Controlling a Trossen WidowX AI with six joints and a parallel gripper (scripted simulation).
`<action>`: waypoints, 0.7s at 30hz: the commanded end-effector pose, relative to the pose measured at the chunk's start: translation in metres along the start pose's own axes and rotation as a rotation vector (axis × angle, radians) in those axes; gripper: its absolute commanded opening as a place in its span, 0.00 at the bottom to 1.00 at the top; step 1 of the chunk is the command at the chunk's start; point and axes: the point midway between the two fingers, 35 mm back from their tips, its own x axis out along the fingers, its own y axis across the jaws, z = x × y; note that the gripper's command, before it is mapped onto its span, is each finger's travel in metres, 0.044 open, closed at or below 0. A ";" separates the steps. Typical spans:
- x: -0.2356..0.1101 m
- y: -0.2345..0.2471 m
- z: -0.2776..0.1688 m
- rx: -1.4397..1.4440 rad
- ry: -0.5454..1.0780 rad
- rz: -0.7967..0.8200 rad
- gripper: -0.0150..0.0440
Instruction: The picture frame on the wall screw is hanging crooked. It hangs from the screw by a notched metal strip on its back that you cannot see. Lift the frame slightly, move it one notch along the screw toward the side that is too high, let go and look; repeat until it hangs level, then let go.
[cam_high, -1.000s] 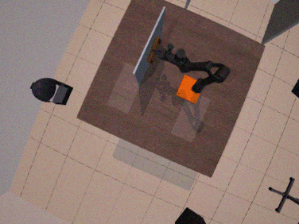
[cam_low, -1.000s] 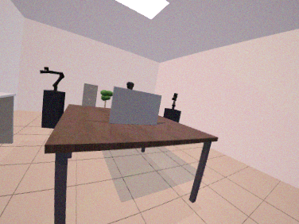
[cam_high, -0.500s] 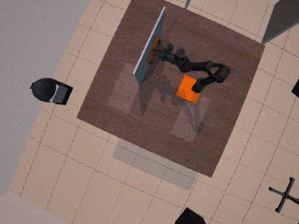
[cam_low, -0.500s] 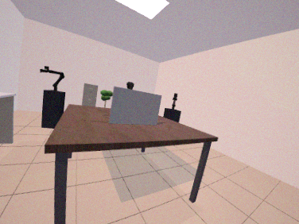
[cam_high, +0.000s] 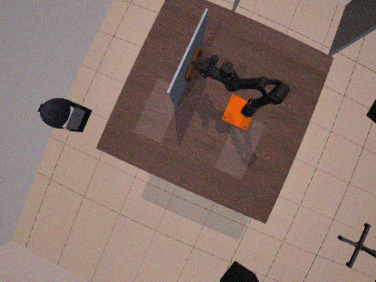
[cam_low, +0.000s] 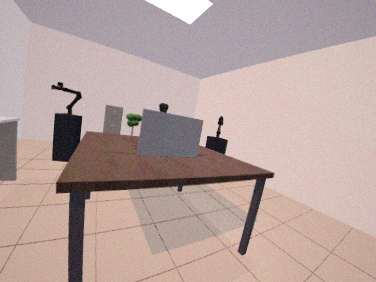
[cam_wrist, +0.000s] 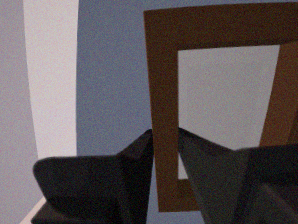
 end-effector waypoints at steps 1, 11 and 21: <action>0.000 0.000 0.000 0.021 0.000 -0.002 0.25; 0.000 0.000 0.000 0.071 0.000 -0.002 0.25; 0.000 0.001 0.000 0.123 0.000 -0.002 0.25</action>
